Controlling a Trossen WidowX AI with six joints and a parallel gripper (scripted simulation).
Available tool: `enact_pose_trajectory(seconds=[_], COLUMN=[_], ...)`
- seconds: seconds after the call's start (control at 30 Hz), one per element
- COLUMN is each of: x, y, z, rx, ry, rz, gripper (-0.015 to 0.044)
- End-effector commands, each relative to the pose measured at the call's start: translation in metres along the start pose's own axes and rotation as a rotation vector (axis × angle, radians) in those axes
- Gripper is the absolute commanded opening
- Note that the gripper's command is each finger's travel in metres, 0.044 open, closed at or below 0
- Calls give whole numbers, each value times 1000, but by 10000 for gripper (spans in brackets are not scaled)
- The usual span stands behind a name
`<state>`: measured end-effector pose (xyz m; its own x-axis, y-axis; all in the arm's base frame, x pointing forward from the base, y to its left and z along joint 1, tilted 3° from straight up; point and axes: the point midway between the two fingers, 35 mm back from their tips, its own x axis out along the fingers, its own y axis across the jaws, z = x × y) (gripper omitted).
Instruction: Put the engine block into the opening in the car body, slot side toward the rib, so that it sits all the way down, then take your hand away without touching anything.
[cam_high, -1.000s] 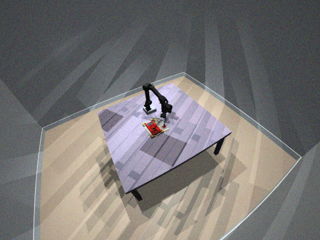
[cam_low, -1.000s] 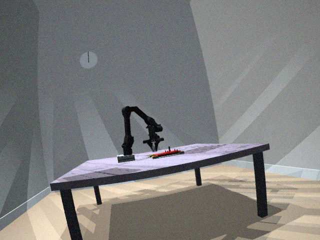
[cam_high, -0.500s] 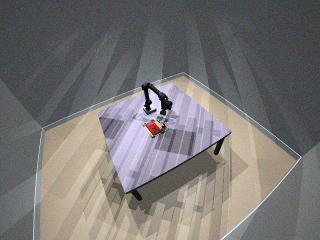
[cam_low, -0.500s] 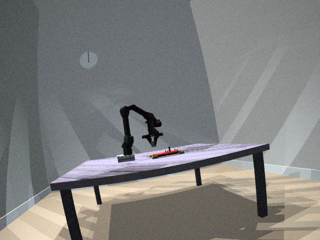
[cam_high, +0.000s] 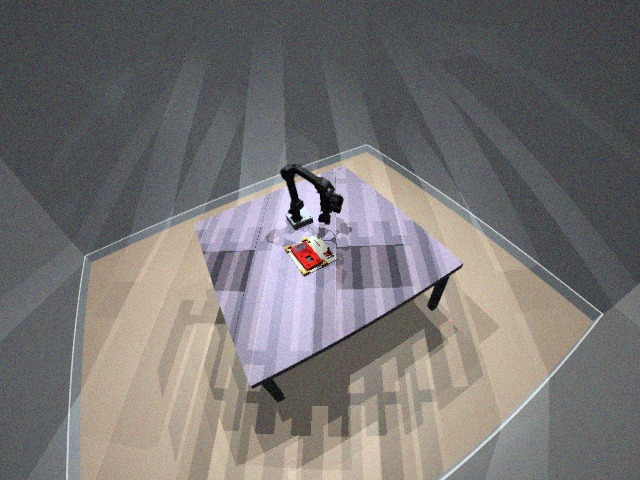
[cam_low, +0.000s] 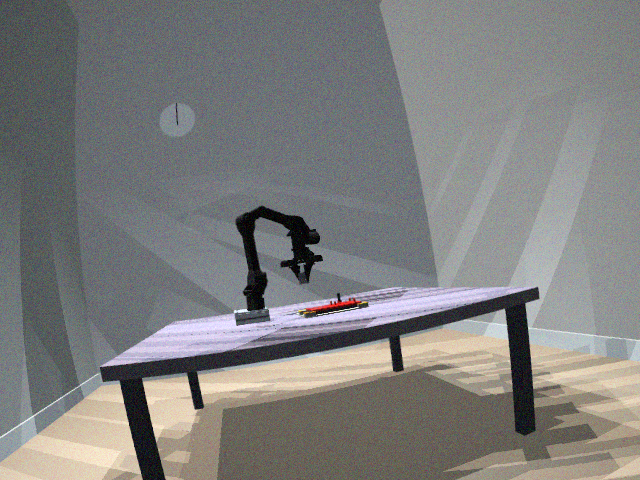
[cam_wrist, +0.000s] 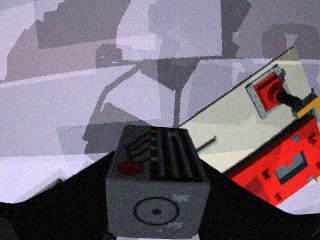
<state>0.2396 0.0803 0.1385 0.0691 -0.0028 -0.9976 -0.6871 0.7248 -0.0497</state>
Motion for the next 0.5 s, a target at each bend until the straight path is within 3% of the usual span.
enact_pose_trajectory(seconds=[0.0, 0.23, 0.47], x=[-12, 15, 14], y=[2, 1, 0], z=[-2, -1, -1], rx=[5, 5, 5], ry=[-5, -5, -19], rz=[0, 0, 0], gripper=[0, 0, 0])
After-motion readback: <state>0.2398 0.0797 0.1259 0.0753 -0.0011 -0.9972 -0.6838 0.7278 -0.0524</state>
